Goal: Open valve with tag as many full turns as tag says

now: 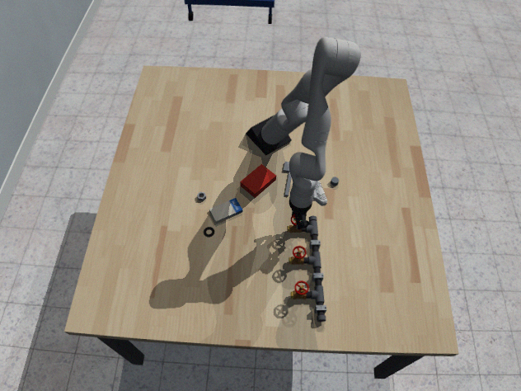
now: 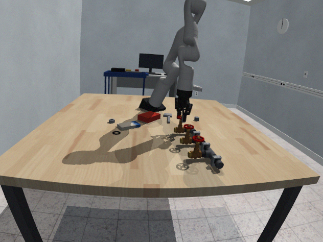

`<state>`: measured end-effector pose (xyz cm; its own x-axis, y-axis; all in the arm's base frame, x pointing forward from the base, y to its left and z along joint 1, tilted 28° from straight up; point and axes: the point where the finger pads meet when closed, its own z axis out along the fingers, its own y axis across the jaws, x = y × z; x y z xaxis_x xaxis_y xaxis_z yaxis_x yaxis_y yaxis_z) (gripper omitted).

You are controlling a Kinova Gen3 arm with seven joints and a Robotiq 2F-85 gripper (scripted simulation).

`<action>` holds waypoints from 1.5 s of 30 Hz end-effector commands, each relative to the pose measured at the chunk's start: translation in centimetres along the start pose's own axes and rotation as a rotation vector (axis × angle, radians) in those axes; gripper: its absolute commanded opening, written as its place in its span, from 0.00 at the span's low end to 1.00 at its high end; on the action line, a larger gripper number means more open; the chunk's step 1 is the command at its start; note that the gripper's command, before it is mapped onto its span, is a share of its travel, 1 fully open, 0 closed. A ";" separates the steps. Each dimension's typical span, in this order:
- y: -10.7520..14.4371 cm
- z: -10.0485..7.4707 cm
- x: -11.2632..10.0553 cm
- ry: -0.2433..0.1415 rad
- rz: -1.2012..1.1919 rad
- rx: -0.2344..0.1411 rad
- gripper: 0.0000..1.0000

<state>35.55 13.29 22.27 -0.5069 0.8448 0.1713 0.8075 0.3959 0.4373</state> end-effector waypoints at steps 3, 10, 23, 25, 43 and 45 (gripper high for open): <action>0.0 0.0 0.0 0.002 -0.157 -0.004 0.52; 0.0 0.0 0.0 0.001 -0.416 -0.004 0.52; 0.0 0.0 0.0 0.000 -0.966 -0.004 0.52; 0.0 0.0 0.0 0.000 -1.083 -0.004 0.52; 0.0 0.0 0.0 -0.002 -2.002 -0.002 0.52; 0.0 0.0 0.0 -0.002 -2.058 -0.002 0.52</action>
<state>35.55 13.29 22.29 -0.6131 -0.6492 -0.4502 -0.7300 0.6834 0.0085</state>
